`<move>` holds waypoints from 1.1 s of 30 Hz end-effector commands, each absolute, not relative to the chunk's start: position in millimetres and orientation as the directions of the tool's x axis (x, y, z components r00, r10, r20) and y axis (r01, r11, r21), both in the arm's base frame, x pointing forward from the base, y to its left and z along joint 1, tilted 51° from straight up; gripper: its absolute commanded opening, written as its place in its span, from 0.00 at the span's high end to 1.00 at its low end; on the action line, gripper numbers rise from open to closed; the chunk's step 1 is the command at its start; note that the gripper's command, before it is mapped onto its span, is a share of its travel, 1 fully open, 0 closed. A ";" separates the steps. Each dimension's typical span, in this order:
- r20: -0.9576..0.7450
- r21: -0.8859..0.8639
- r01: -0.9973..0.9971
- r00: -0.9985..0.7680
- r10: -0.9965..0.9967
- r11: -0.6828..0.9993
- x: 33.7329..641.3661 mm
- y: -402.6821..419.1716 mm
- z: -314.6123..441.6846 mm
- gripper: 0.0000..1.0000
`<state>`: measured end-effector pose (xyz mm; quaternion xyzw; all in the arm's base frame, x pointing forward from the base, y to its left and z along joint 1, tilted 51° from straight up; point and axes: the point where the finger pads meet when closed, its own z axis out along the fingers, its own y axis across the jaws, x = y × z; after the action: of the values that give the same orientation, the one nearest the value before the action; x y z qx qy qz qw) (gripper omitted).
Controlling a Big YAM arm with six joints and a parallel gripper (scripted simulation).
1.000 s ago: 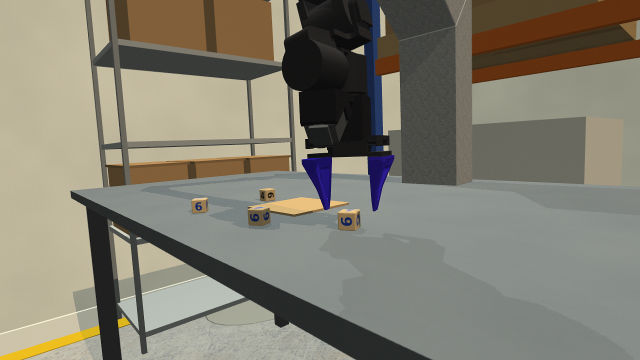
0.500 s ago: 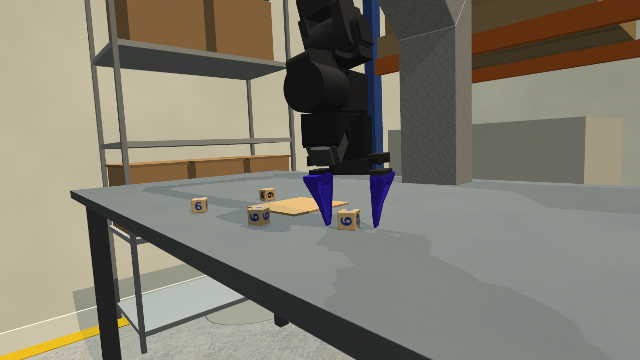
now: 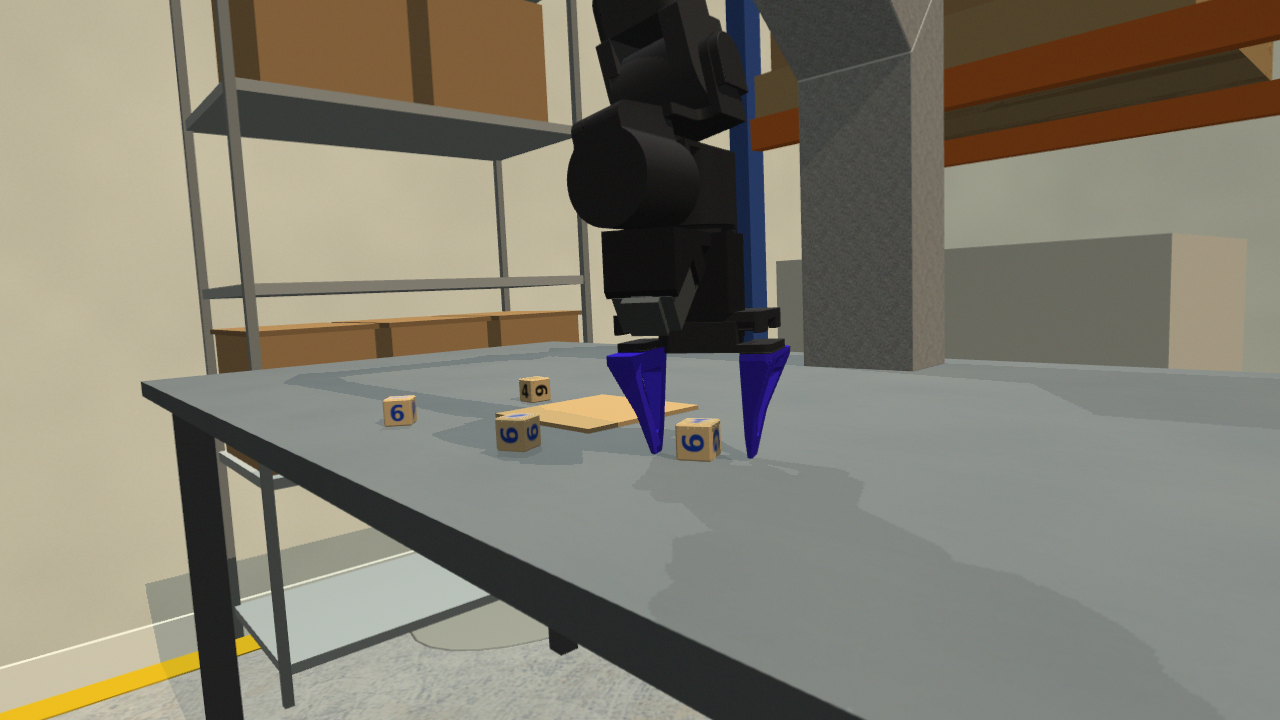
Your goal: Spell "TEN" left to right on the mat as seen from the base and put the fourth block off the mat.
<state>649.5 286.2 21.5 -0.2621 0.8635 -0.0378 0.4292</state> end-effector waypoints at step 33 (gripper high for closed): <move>-0.734 -0.296 -0.409 -0.481 -0.480 0.863 658.0 279.1 29.6 0.73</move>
<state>649.6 286.2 21.6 -0.2621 0.8635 -0.0377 0.4293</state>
